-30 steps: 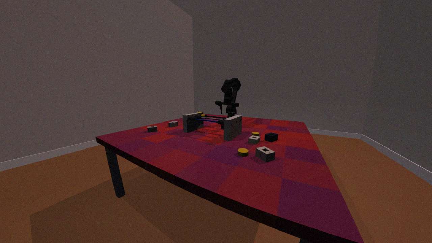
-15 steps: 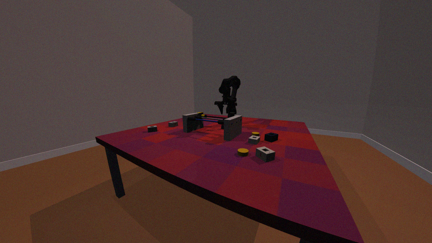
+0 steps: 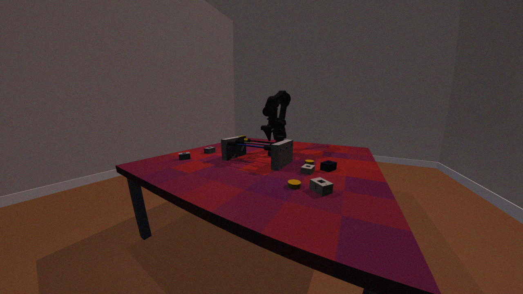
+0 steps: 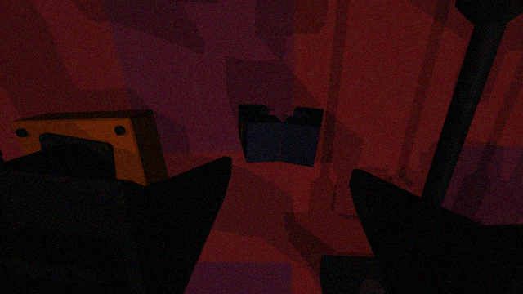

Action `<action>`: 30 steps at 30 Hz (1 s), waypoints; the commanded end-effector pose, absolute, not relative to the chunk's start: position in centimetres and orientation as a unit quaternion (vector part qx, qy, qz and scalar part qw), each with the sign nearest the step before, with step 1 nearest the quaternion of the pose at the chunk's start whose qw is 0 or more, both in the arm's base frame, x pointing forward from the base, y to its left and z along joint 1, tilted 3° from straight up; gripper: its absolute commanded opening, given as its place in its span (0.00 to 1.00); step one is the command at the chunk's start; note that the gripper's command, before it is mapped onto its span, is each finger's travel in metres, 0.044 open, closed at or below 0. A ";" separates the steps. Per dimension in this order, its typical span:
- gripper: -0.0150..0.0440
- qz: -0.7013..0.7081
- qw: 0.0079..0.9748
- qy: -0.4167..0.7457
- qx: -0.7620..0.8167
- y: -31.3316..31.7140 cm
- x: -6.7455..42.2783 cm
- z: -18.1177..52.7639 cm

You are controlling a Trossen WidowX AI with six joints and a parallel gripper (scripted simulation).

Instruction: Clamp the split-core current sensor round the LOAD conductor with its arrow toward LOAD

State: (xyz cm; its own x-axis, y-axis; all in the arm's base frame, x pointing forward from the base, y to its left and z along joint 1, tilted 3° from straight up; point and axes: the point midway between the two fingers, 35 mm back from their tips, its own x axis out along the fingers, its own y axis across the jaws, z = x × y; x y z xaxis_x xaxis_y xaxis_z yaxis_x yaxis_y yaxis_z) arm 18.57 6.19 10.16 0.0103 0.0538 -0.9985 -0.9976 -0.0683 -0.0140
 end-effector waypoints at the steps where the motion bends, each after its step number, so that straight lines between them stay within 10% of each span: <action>1: 0.80 0.535 0.491 0.466 -0.505 6.3 18.4 9.0; 30: 0.77 0.533 0.492 0.463 -0.509 6.5 18.4 6.0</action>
